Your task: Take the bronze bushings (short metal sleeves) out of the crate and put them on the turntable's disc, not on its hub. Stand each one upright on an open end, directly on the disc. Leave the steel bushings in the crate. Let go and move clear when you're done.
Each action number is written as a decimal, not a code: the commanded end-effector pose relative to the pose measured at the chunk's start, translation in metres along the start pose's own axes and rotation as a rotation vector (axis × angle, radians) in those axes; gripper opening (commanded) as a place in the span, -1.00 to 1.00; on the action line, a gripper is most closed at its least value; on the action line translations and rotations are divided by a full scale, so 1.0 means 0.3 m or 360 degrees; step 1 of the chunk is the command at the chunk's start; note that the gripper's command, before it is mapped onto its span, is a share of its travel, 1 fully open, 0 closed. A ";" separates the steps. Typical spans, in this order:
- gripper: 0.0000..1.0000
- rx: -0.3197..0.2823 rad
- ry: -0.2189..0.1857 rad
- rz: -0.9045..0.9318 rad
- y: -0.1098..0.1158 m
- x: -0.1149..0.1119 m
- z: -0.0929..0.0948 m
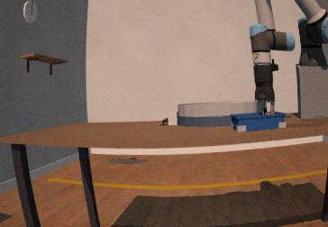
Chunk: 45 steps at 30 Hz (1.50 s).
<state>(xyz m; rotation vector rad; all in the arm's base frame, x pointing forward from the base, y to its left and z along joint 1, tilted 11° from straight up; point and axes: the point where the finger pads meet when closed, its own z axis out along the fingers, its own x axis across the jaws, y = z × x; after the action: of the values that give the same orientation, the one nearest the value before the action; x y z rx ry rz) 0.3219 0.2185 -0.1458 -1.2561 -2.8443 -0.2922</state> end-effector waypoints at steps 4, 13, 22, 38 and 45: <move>-1.00 0.0008 0.0006 0.0003 -0.007 0.002 -0.083; -1.00 0.0008 0.0006 0.0003 -0.007 0.002 -0.189; -1.00 0.0005 0.0004 0.0003 -0.002 -0.001 -0.260; -1.00 0.0002 0.0002 0.0002 0.002 -0.004 -0.324; -1.00 0.0003 0.0002 0.0001 0.002 -0.002 -0.324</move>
<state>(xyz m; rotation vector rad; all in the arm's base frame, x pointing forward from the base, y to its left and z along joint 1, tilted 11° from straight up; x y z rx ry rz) 0.3155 0.2014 -0.0518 -1.2542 -2.8424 -0.2883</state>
